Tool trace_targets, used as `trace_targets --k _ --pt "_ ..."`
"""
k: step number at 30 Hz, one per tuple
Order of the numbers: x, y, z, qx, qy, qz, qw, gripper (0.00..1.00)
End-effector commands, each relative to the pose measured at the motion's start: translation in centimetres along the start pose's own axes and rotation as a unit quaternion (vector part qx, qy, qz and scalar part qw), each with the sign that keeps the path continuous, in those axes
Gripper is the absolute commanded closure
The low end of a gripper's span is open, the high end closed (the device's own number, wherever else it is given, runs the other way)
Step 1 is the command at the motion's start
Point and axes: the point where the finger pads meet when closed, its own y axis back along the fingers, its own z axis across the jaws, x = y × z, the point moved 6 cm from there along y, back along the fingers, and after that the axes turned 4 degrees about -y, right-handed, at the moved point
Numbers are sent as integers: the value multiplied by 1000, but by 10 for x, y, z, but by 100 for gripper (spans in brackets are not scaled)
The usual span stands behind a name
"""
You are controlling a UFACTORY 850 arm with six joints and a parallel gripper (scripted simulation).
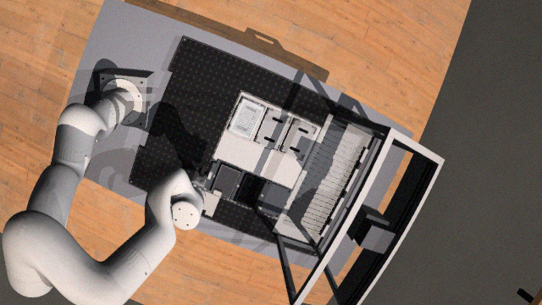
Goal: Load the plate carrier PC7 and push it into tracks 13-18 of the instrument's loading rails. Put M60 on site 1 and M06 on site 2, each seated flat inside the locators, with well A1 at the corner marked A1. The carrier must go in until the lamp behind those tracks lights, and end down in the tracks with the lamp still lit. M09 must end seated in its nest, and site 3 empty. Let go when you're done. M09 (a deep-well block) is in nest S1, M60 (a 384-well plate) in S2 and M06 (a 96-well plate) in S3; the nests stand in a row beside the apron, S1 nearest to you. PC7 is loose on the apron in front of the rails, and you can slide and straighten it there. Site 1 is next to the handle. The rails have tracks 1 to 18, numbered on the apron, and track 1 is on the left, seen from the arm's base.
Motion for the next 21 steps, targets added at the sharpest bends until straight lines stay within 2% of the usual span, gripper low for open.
trace_targets --k 1,21 --pt "1 1 0 0 0 1 1000 18" --pt "1 -28 0 0 0 1 1000 18"
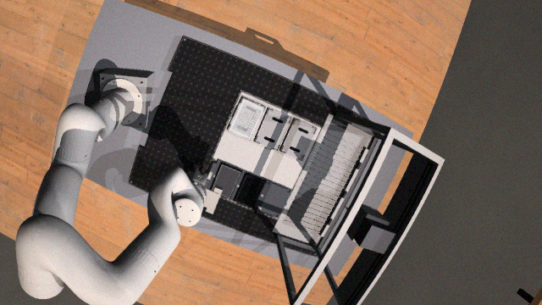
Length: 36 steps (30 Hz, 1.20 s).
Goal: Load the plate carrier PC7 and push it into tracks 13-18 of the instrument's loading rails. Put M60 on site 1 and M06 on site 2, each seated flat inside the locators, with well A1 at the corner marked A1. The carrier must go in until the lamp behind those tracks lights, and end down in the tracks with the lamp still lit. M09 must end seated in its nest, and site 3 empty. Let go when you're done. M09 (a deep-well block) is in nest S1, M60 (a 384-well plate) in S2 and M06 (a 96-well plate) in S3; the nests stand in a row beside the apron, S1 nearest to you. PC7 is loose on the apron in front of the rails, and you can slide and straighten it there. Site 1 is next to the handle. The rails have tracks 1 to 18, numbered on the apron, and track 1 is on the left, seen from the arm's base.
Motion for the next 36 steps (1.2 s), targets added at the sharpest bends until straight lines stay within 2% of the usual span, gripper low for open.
trace_targets --k 1,36 --pt "1 -7 0 -1 0 2 1000 18" --pt "1 -59 0 -1 0 2 1000 18"
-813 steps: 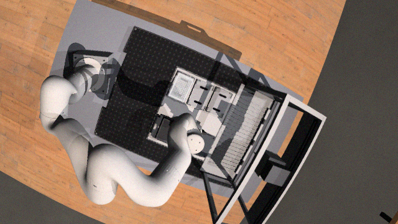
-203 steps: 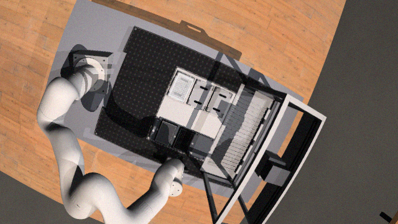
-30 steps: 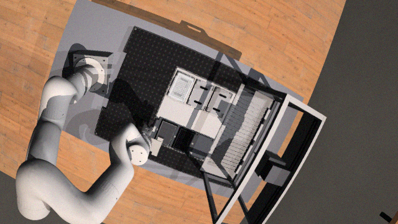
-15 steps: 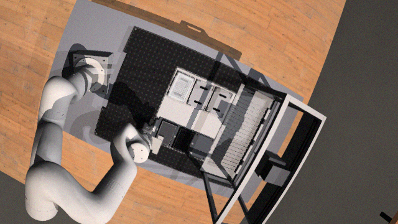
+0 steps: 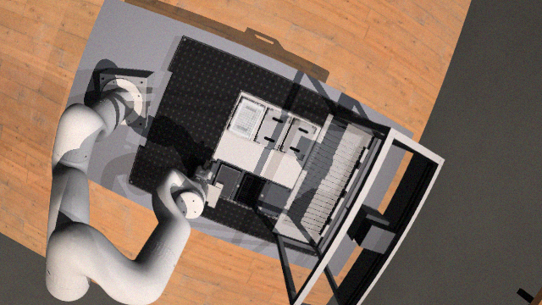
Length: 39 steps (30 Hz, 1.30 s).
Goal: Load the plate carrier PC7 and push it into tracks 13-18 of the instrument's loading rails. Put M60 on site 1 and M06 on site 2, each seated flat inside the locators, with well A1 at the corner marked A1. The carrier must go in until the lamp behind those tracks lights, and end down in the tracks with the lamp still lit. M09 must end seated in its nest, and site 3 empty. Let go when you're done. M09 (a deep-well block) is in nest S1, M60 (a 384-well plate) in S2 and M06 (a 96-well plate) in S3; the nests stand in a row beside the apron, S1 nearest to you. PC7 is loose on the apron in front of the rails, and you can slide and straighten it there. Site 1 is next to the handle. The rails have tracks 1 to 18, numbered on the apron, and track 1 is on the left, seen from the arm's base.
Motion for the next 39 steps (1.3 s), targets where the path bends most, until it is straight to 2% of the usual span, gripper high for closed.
trace_targets --k 1,15,39 --pt "1 -7 0 -1 0 3 1000 18" --pt "1 -11 0 -1 0 3 1000 18" --pt "1 -26 0 -1 0 3 1000 18"
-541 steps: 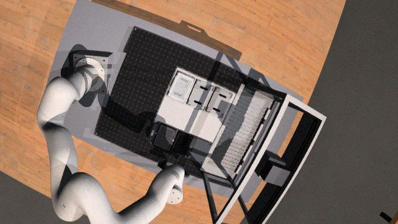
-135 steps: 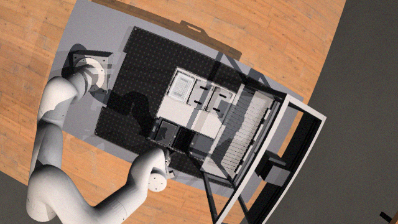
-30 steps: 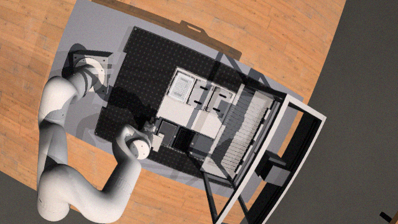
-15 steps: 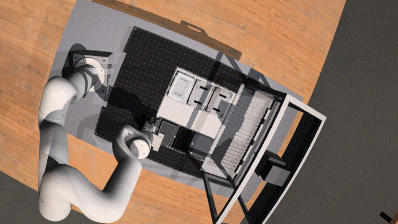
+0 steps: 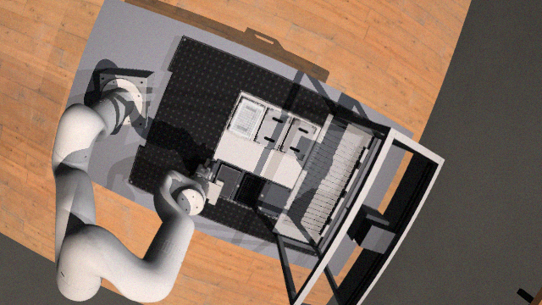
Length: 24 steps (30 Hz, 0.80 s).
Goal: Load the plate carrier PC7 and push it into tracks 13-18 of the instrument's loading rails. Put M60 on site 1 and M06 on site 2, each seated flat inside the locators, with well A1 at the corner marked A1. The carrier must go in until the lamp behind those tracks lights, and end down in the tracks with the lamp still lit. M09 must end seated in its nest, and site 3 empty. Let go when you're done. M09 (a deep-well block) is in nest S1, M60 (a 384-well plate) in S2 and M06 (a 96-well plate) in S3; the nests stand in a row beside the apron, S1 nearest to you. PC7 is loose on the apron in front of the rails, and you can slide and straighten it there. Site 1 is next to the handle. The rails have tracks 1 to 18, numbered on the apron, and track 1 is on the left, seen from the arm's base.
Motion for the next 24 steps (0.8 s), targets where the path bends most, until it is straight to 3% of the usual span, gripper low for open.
trace_targets --k 1,24 --pt "1 -3 0 0 0 1 1000 18" --pt "3 -7 0 0 0 1 1000 18"
